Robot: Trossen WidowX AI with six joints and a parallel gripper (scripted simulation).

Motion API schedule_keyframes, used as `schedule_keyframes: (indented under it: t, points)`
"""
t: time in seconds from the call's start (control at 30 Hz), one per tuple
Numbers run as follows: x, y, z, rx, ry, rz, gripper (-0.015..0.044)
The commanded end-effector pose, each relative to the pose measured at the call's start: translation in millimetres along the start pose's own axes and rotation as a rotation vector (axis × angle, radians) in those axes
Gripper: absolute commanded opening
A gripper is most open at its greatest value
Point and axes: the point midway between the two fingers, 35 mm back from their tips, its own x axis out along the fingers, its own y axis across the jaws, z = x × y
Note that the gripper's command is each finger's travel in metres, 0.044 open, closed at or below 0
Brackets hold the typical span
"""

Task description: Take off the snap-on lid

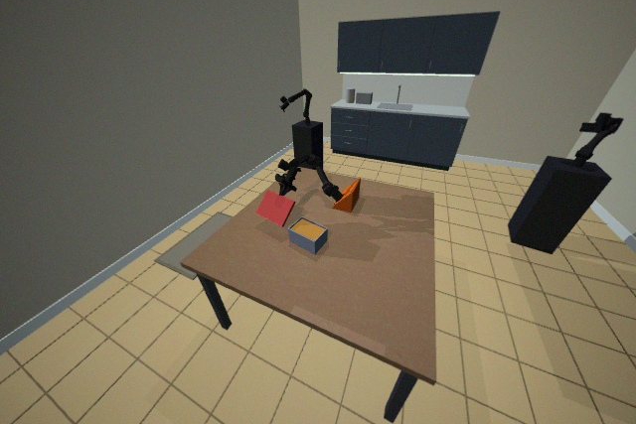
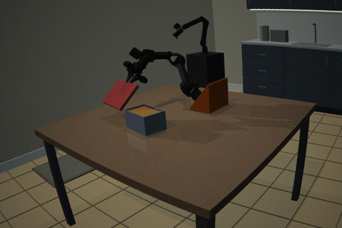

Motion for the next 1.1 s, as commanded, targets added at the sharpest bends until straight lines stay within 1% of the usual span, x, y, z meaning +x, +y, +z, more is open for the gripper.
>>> schedule_keyframes:
  t: [0.0,1.07]
  points:
    - [-1,0,2,0.006,0.002,0.019,0.0000]
    - [15,-19,2,0.007,0.000,0.021,0.0000]
